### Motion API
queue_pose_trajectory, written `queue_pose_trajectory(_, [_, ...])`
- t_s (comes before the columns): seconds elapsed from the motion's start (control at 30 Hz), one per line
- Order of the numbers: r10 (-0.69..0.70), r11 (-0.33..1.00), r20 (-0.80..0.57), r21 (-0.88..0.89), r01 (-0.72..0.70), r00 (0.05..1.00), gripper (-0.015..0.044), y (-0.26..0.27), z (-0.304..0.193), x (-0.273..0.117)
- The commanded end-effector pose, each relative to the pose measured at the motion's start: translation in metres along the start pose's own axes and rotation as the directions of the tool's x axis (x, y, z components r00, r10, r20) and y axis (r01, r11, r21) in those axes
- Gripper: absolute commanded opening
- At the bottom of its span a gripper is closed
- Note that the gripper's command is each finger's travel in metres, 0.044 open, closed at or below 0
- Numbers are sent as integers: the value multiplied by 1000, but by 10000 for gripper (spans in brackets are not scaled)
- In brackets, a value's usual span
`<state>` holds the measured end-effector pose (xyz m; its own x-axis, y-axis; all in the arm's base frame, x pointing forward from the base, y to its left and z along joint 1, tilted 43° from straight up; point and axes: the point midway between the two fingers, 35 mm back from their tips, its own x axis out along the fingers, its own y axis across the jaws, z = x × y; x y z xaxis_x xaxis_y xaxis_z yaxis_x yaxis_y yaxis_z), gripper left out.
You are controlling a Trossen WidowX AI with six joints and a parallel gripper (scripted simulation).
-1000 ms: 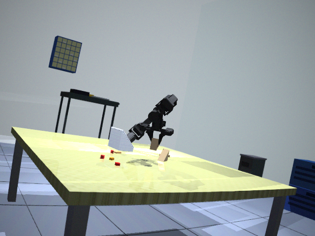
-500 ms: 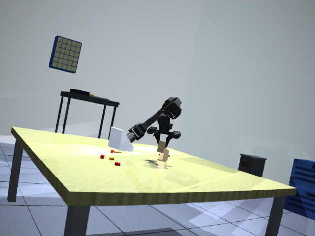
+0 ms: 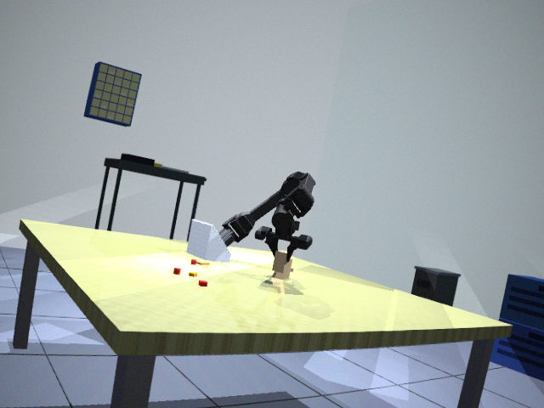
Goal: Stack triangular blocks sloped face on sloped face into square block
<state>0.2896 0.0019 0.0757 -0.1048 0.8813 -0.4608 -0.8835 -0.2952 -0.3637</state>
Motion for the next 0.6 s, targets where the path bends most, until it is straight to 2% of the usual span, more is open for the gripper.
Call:
queue_pose_trajectory(0.0, [-7,1000,0,6,7,1000,0,0,-1,0])
queue_pose_trajectory(0.57, [-11,1000,-1,10,11,1000,0,0,0,0])
